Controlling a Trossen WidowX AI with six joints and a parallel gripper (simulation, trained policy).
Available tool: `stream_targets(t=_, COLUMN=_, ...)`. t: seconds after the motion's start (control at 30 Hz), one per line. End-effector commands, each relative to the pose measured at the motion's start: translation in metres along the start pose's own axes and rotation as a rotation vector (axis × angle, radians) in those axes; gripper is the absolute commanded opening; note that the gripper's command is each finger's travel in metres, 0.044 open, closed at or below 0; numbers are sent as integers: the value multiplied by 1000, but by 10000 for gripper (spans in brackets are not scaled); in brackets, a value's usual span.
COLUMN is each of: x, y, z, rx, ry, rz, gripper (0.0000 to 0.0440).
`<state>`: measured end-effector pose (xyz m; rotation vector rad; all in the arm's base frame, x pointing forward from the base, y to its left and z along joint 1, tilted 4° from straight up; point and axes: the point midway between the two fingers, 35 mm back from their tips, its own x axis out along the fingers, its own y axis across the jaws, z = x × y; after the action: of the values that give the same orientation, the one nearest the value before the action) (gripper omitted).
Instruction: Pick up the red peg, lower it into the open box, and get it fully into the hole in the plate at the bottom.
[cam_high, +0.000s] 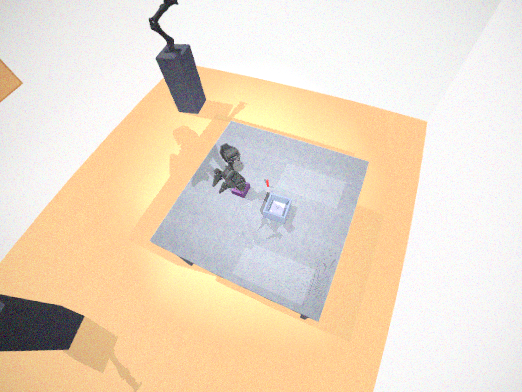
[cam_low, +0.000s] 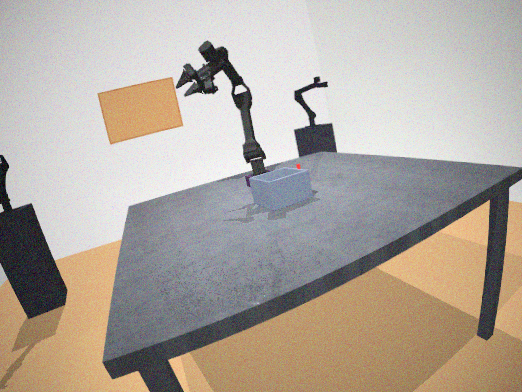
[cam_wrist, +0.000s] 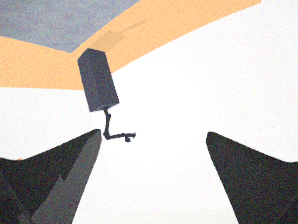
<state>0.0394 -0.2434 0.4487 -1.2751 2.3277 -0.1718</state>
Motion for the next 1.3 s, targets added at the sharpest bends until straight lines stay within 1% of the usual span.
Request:
stream_targets(t=0.0, x=0, y=-3, z=2, rx=21, ry=-7, rz=-11, gripper=421)
stream_targets(t=0.07, x=-3, y=-11, z=14, rx=64, ry=-40, rz=-41, gripper=440)
stream_targets(t=0.3, x=-21, y=-34, z=71, rx=221, ry=-197, rz=-127, gripper=440)
stream_targets(t=0.47, x=-39, y=-42, z=113, rx=336, ry=-321, rz=-149, gripper=440)
stream_targets(t=0.63, x=-61, y=-43, z=155, rx=449, ry=-448, rz=-142, gripper=440)
stream_targets(t=0.8, x=-85, y=-36, z=195, rx=559, ry=-571, rz=-101, gripper=440)
stream_targets(t=0.93, x=-105, y=-25, z=225, rx=644, ry=-661, rz=-43, gripper=440)
stream_targets(t=1.1, x=-128, y=-4, z=261, rx=748, ry=-752, rz=61, gripper=440)
stream_targets(t=1.27, x=-148, y=23, z=292, rx=847, ry=-807, rz=192, gripper=440)
